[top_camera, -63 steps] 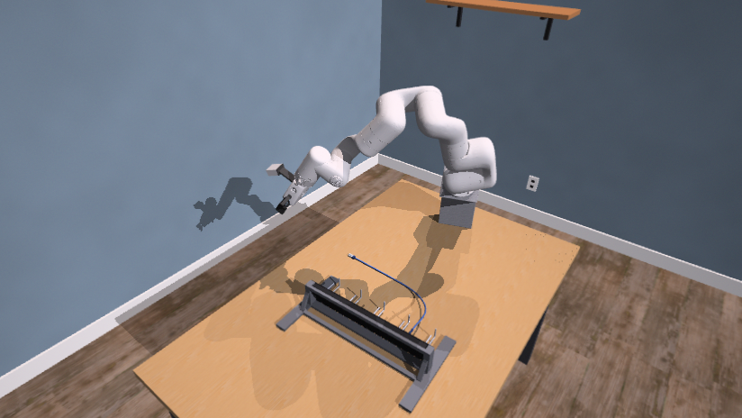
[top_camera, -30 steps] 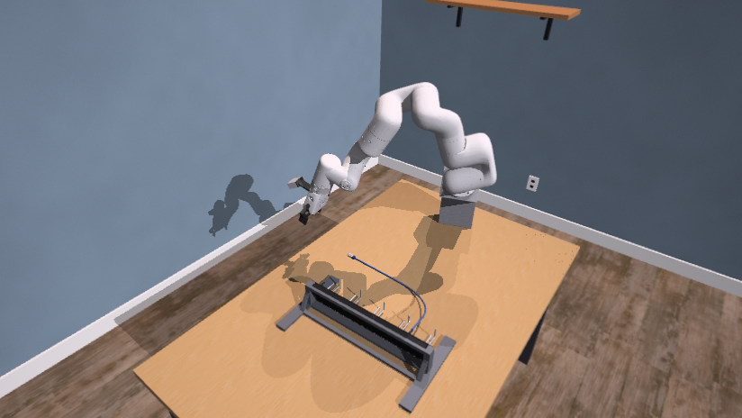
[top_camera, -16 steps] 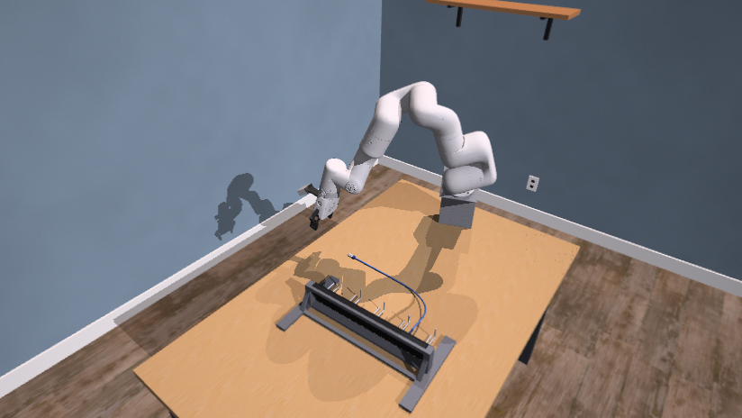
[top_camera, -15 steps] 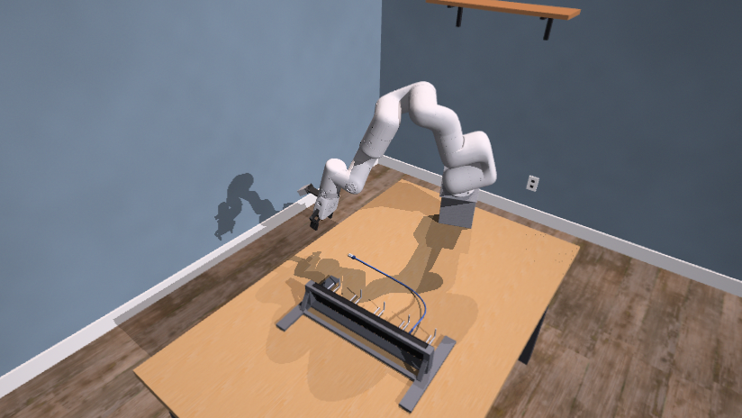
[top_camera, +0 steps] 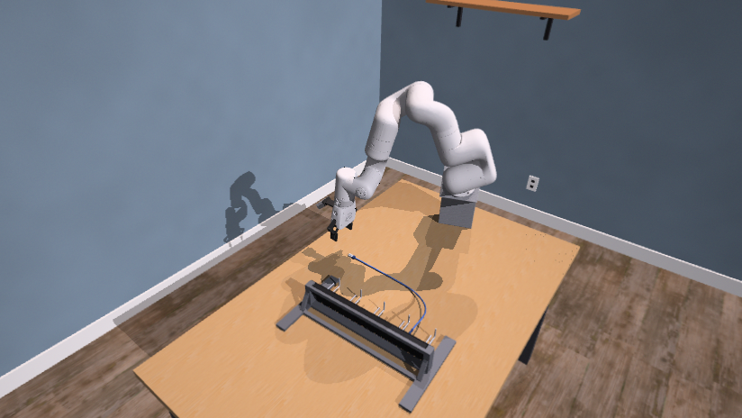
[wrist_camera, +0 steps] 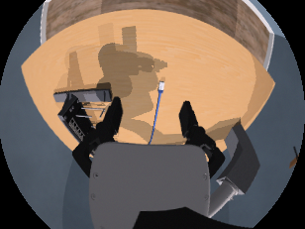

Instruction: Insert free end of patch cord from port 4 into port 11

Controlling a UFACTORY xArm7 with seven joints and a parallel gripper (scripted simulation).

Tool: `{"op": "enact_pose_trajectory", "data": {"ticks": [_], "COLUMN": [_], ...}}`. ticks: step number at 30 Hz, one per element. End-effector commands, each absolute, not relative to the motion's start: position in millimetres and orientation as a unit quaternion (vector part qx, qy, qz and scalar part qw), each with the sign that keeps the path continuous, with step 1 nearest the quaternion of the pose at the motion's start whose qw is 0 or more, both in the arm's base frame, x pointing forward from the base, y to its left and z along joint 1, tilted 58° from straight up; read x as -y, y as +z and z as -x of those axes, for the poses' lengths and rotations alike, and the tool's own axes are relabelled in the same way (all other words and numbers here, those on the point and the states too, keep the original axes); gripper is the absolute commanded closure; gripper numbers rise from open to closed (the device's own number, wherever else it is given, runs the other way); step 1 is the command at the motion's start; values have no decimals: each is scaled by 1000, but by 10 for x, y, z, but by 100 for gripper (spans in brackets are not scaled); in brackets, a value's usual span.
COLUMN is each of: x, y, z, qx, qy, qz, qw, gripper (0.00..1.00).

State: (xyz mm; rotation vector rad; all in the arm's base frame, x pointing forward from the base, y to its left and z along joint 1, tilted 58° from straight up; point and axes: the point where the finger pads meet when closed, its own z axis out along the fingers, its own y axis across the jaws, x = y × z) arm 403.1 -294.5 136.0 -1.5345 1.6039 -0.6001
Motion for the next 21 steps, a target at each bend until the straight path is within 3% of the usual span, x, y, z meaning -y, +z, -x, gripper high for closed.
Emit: {"op": "enact_pose_trajectory", "data": {"ticks": [1, 16, 17, 21], "x": [2557, 2382, 2381, 2380], "y": [1170, 1113, 1112, 1112], "z": [-4062, -4068, -4068, -4068], "qx": [-629, -624, -624, -624], "qy": [-206, -192, -192, -192], "qz": [609, 610, 610, 610], "qw": [437, 449, 449, 449], "gripper": [0, 0, 100, 100]}}
